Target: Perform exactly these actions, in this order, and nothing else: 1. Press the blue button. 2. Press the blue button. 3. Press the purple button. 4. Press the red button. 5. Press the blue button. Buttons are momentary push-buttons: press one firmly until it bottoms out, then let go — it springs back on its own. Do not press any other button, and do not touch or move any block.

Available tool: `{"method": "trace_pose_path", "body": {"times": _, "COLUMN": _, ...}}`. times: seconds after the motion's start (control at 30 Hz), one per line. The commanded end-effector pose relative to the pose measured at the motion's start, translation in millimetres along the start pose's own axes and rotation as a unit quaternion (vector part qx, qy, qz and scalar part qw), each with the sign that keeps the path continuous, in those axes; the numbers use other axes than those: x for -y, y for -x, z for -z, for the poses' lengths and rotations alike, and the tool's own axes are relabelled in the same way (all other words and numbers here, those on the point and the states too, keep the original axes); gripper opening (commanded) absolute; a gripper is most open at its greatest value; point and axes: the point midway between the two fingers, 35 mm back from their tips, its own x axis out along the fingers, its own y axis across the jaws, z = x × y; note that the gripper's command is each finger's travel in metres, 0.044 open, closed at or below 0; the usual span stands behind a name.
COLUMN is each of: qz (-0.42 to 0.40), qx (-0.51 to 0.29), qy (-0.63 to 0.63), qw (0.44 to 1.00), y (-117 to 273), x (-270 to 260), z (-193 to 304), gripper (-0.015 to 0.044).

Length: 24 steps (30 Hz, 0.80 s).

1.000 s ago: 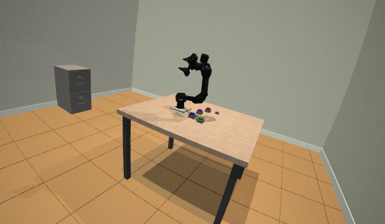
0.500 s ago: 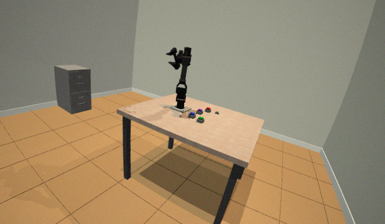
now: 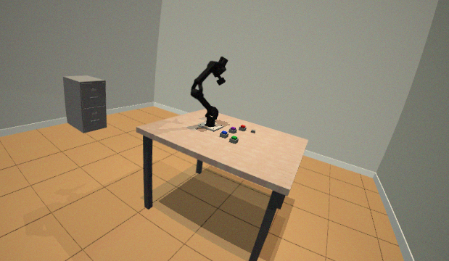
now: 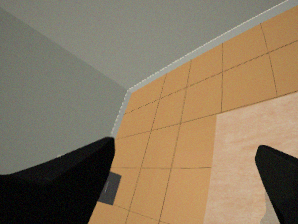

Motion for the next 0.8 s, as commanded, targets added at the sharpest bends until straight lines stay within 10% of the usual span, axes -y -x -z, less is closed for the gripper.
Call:
{"method": "trace_pose_path", "body": {"times": 0.0, "qz": 0.143, "qx": 0.061, "qy": -0.035, "qw": 0.987, "y": -8.7, "x": 69.5, "z": -39.2, "gripper": 0.04}}
{"method": "trace_pose_path", "body": {"times": 0.37, "qz": 0.411, "qx": 0.115, "qy": -0.145, "qw": 0.893, "y": 55.9, "x": 218.3, "z": -65.0, "gripper": 0.04}}
{"method": "trace_pose_path", "body": {"times": 0.77, "qz": 0.578, "qx": 0.067, "qy": -0.335, "qw": 0.741, "y": 177.2, "x": 316.6, "z": 25.9, "gripper": 0.04}}
